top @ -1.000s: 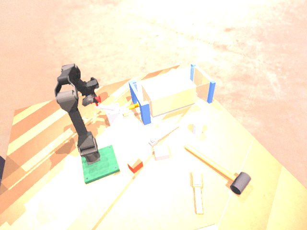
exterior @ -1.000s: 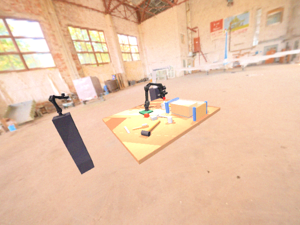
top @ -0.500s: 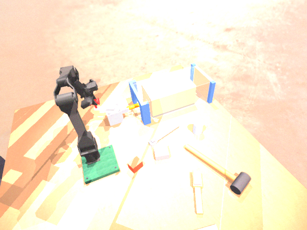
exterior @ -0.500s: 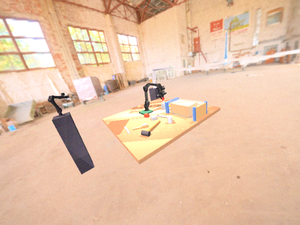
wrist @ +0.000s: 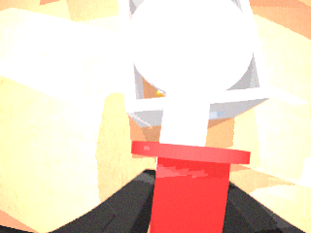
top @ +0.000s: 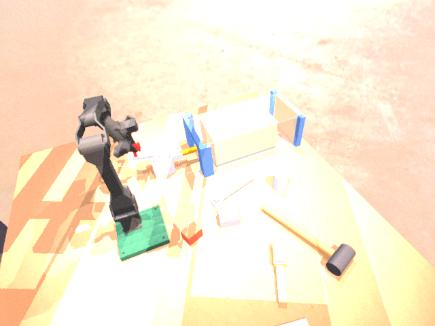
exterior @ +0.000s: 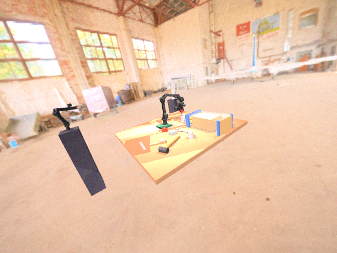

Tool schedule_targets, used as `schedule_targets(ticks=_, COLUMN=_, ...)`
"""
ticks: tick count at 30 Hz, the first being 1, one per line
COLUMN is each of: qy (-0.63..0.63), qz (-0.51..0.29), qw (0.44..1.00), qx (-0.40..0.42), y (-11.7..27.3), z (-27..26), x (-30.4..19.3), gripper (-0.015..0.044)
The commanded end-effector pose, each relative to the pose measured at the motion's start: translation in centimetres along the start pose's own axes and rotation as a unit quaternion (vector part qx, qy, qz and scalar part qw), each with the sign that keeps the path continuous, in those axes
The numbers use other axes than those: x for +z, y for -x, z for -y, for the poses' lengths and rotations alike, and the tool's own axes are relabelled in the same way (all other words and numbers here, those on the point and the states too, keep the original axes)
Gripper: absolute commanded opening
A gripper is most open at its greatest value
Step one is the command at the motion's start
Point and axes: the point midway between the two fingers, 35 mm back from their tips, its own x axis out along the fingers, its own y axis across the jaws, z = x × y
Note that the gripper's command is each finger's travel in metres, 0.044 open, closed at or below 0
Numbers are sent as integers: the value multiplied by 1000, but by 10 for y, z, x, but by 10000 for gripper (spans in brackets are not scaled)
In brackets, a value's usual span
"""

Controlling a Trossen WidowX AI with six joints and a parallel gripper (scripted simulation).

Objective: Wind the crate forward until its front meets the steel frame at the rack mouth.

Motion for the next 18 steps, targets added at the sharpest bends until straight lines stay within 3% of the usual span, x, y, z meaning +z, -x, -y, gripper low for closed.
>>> schedule_targets(ticks=1, qy=4, qz=-2, qw=1000, qx=-16, y=-4, z=13, x=-1, gripper=0)
schedule_targets(ticks=18, qy=5, qz=-2, qw=1000, qx=-16, y=-5, z=35, x=4, gripper=0)
